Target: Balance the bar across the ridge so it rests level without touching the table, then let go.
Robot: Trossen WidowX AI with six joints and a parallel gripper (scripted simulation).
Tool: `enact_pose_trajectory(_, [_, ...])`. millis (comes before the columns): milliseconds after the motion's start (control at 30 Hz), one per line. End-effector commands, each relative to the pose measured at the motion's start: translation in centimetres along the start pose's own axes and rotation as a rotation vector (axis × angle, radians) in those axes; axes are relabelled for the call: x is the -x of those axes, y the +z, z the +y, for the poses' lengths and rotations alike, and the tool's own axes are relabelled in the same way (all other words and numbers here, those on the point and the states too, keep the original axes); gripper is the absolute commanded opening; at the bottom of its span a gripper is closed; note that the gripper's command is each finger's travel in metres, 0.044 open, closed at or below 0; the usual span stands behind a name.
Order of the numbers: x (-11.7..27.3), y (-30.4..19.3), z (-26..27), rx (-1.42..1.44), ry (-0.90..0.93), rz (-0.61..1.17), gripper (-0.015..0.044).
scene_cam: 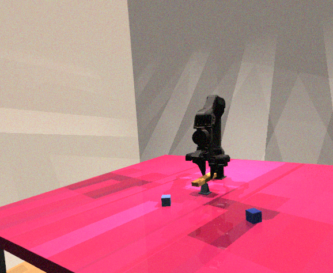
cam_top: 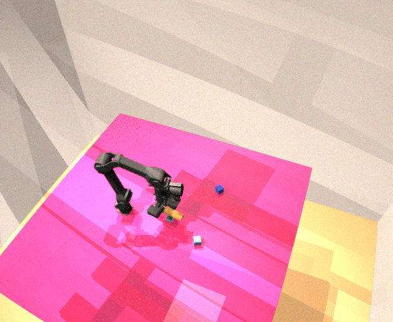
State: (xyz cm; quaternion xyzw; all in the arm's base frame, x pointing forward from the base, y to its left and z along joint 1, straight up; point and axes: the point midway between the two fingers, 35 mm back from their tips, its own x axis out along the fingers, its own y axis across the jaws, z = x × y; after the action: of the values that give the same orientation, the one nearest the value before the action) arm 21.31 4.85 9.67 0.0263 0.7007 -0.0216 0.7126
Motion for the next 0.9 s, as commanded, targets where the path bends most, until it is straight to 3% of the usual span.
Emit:
enact_pose_trajectory(0, [-0.08,0.04,-0.04,-0.002,-0.002,-0.001,0.0])
enact_pose_trajectory(867, [-0.3,0.04,-0.04,-0.002,-0.002,-0.001,0.0])
